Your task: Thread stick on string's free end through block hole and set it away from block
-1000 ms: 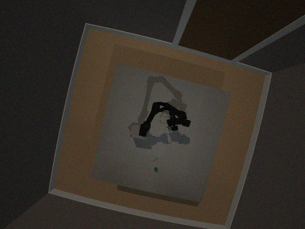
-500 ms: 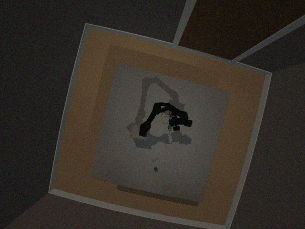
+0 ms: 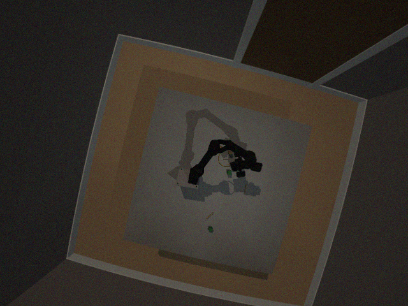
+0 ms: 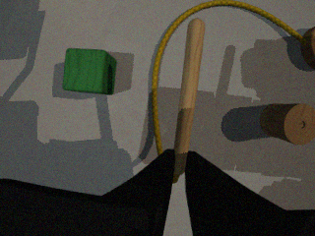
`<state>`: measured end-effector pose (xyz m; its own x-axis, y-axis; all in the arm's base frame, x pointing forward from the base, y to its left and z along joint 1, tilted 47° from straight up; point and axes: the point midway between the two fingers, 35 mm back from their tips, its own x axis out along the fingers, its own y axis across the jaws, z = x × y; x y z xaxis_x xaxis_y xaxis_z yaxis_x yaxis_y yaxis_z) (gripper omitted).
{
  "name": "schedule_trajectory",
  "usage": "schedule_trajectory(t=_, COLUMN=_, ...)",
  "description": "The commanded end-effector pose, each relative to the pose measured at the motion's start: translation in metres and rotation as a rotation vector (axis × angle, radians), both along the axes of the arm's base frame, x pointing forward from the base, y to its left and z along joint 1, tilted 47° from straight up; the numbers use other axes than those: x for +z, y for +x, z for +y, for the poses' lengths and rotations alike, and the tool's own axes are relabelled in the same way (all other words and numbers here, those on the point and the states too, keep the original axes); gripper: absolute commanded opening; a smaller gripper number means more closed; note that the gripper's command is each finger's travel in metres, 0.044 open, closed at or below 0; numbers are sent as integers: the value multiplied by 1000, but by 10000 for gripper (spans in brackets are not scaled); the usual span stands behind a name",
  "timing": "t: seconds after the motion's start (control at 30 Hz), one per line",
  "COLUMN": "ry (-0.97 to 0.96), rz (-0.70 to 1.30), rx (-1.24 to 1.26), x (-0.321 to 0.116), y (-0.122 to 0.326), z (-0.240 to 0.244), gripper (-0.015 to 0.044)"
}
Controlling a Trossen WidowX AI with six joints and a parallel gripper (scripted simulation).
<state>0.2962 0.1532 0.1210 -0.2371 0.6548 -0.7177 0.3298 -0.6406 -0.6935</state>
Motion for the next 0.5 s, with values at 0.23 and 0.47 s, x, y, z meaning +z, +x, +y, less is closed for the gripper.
schedule_trajectory(t=0.23, ry=11, rz=-16, rx=-22, x=2, y=16, z=2, gripper=0)
schedule_trajectory(t=0.47, ry=15, rz=-25, rx=-32, x=3, y=24, z=3, gripper=0)
